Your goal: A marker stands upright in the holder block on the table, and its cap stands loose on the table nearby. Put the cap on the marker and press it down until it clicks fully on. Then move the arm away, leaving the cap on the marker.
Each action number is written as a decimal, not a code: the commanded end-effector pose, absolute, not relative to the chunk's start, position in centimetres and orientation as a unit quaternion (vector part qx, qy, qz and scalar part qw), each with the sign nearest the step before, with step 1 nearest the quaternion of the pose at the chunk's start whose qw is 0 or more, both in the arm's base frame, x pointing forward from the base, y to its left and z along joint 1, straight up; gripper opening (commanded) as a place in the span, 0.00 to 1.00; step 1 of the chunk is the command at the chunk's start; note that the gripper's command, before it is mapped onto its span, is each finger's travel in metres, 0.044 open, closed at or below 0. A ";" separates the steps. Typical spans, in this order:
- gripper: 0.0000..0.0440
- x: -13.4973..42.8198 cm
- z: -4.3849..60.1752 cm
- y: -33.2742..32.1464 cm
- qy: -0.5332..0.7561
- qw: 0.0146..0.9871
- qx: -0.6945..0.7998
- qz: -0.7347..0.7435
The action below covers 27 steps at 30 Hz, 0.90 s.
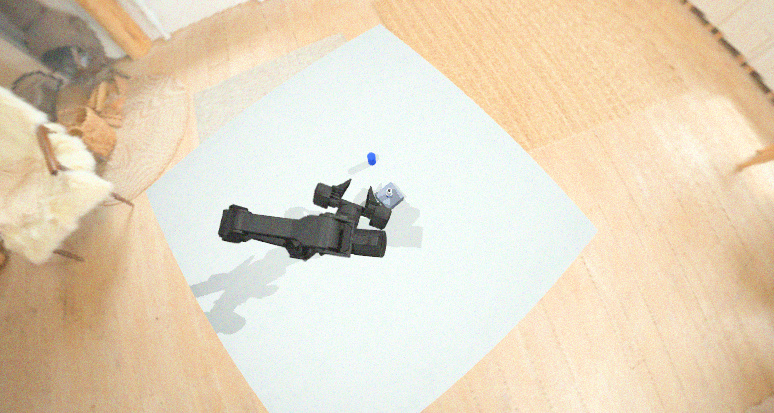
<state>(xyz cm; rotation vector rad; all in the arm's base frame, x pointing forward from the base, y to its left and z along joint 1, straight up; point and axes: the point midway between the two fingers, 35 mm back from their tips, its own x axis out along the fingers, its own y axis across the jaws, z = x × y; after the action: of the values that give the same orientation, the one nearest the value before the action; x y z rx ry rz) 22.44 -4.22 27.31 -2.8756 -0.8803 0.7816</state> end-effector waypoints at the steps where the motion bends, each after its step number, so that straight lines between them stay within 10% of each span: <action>1: 0.58 22.9 27.3 -4.4 -0.291 0.004 -0.920 0.262; 27: 0.65 27.2 25.2 -5.5 -0.347 -0.073 -0.874 0.333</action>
<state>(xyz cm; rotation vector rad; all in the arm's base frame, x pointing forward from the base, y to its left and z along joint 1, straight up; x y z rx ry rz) 26.74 -5.52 25.34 -2.8749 -1.1154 1.0703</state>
